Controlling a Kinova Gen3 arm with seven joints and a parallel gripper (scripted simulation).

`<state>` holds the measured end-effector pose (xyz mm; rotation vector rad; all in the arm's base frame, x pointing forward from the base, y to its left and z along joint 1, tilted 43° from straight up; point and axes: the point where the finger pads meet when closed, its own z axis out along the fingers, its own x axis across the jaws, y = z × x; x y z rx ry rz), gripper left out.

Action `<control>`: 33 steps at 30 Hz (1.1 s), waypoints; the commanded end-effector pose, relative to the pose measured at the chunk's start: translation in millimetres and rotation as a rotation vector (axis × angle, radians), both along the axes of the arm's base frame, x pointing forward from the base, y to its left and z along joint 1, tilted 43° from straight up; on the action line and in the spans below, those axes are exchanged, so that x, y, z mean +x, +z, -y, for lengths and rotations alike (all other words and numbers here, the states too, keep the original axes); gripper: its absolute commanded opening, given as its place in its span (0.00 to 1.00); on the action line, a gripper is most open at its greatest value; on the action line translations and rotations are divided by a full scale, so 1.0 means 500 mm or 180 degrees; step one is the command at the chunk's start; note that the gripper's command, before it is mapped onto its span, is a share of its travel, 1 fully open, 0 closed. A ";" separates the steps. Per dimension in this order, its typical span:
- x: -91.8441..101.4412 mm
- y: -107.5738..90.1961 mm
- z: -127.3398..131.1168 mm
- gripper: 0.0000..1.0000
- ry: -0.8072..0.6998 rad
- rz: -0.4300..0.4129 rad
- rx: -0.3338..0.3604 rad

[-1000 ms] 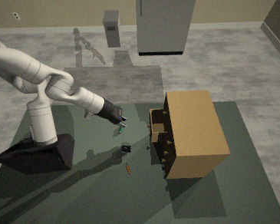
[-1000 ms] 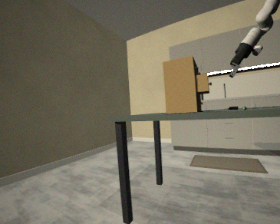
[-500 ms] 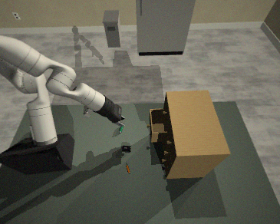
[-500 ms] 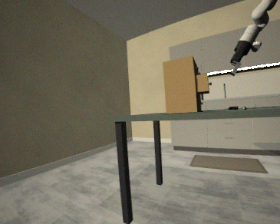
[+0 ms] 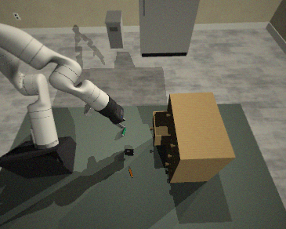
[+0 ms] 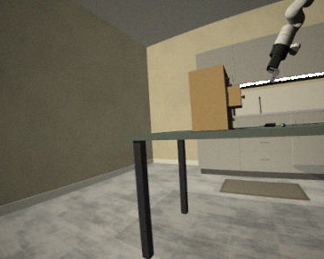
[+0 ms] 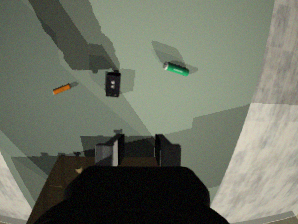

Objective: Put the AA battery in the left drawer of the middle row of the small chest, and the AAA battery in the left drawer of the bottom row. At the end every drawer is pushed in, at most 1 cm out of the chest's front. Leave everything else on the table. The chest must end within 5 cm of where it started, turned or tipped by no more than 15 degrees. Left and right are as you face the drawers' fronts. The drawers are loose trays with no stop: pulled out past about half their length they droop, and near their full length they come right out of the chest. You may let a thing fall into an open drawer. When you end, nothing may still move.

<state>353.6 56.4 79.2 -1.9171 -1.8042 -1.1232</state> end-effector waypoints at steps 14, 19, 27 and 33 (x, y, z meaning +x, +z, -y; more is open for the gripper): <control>-0.007 0.023 0.028 0.67 0.0252 -0.0252 -0.0076; -0.013 0.032 0.037 0.67 0.0354 -0.0361 -0.0090; -0.023 0.046 0.050 0.67 0.0517 -0.0535 -0.0111; -0.027 0.052 0.057 0.67 0.0595 -0.0620 -0.0123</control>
